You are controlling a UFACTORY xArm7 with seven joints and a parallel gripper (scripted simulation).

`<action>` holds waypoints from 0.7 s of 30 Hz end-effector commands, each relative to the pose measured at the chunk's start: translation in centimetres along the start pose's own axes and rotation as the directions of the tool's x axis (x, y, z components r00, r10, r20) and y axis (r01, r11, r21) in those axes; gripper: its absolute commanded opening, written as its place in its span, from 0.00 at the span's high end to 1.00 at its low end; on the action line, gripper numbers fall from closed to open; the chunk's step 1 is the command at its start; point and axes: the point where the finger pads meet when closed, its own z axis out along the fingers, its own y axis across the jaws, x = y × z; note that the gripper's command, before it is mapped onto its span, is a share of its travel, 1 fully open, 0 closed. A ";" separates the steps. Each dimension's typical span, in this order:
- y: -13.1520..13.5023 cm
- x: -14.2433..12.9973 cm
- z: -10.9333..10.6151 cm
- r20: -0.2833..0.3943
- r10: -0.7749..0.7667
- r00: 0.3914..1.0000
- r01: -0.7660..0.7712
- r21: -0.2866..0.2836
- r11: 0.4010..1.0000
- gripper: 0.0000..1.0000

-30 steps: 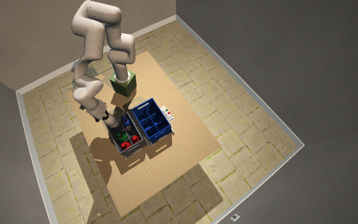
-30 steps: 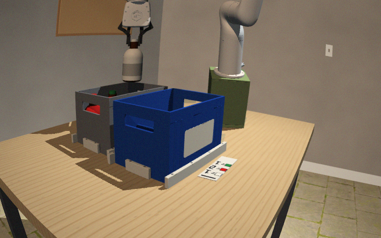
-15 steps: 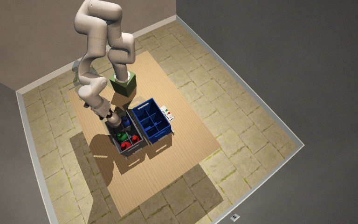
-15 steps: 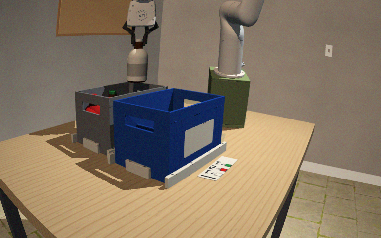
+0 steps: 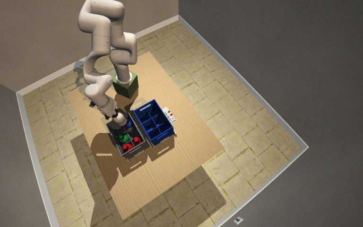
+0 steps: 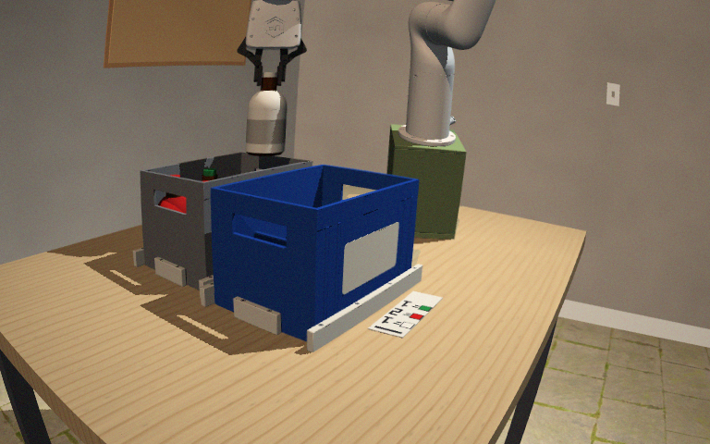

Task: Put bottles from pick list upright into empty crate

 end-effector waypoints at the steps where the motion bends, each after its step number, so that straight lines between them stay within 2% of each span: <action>1: 0.2 -0.4 -0.2 0.001 0.001 1.000 -0.001 0.005 1.000 1.00; 21: 2.5 -3.2 -0.2 0.001 0.001 1.000 -0.001 0.005 1.000 1.00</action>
